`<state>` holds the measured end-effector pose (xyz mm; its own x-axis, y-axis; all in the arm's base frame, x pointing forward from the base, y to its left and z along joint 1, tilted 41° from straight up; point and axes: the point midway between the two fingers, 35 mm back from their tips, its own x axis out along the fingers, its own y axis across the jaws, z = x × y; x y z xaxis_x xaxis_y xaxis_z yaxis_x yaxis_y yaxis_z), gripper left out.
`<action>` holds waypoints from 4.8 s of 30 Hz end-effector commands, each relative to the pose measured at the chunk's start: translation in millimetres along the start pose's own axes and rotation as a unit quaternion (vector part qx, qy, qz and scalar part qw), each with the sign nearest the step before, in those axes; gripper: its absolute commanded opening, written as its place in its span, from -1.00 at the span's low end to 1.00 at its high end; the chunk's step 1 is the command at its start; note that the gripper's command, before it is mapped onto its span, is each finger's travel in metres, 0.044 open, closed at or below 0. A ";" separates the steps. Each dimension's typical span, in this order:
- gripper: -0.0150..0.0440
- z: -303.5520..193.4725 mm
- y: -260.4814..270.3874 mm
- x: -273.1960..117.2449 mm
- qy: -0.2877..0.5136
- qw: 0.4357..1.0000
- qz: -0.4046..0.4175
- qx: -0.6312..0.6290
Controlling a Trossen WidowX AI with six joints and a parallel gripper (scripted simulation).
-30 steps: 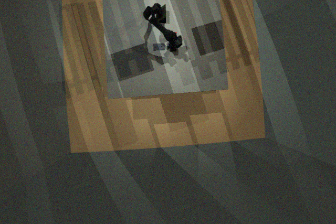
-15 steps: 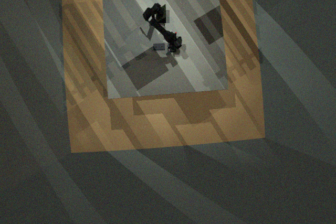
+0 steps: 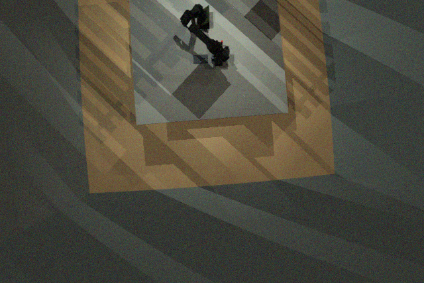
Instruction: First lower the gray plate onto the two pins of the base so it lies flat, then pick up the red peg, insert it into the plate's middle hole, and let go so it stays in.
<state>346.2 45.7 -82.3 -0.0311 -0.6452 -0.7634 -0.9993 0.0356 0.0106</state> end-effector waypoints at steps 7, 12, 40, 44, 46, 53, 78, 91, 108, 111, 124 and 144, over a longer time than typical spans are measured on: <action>-0.49 0.5 -1.6 -7.0 0.001 1.000 -0.001 -0.002; -0.49 1.6 -4.0 -22.2 0.000 1.000 -0.001 -0.003; -0.49 0.9 -3.1 -110.8 -0.001 1.000 -0.001 -0.003; -0.49 -0.3 -1.0 -123.7 -0.001 1.000 0.000 -0.003; -0.49 -1.0 0.2 -130.1 -0.001 1.000 0.000 -0.003; -0.49 -3.5 0.6 -133.8 -0.001 1.000 0.000 -0.003; -0.49 -72.7 -9.7 -96.3 -0.005 1.000 -0.005 0.015; -0.49 -109.3 -6.1 -74.3 -0.002 1.000 -0.003 0.009; -0.49 -143.2 3.3 -53.2 0.004 1.000 0.000 0.005; -0.49 -143.2 3.3 -53.2 0.004 1.000 0.000 0.005; -0.49 -143.2 3.3 -53.2 0.004 1.000 0.000 0.005; -0.49 -144.4 2.6 -35.9 0.004 1.000 0.000 0.005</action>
<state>342.5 -39.2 40.9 -0.0301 -0.6484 -0.7607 -0.9989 0.0479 -0.0012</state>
